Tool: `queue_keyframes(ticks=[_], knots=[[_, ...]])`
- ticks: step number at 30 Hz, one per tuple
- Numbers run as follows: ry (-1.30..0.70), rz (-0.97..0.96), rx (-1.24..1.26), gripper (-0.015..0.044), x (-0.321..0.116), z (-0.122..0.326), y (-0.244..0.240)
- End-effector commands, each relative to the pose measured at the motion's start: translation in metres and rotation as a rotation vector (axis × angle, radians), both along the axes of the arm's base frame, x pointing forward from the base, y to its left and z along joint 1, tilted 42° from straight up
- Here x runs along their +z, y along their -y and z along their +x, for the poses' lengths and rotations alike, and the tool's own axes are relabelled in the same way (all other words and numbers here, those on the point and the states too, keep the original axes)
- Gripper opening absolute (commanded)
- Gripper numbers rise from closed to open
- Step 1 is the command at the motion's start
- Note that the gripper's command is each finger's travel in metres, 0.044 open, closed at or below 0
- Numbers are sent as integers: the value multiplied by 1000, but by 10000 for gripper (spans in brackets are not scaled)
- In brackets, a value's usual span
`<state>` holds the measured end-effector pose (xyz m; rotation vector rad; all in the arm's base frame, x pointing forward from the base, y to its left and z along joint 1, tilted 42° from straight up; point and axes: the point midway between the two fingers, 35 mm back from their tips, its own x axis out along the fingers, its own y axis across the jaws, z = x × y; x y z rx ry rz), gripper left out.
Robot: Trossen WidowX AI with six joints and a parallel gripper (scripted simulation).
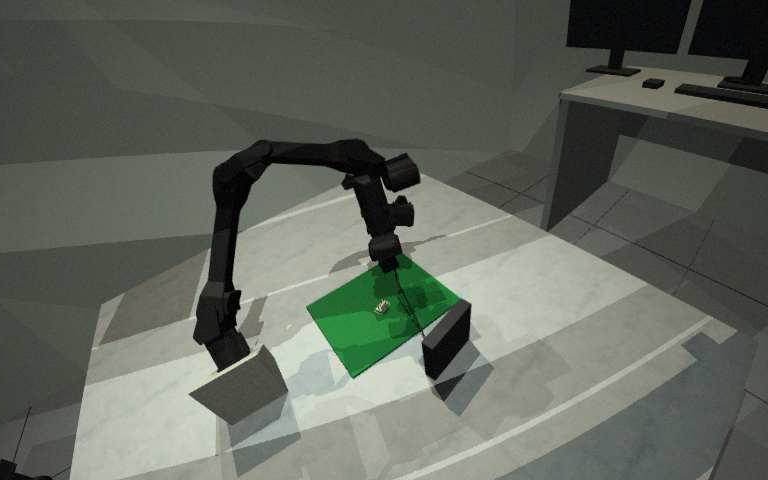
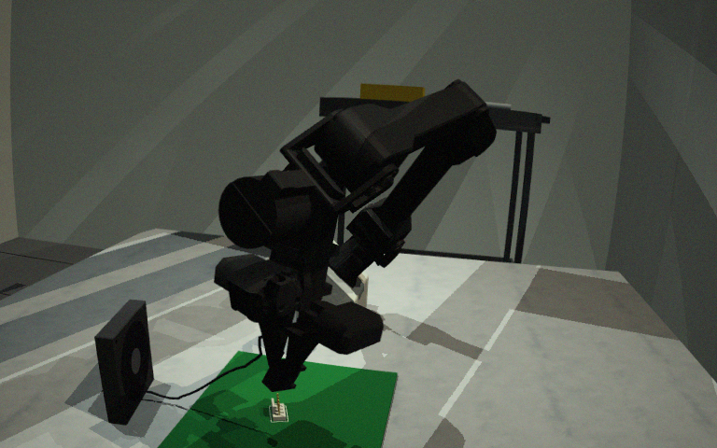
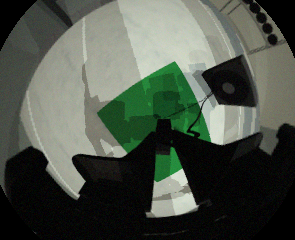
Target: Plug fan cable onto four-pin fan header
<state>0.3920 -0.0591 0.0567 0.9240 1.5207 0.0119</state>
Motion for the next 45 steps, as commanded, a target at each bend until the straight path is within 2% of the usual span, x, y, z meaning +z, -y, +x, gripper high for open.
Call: queue_keyframes(ticks=[1, 45], knots=[[6, -33, -4, 0, -4, 0, -1], [175, -371, -107, 0, -36, 11, -11]])
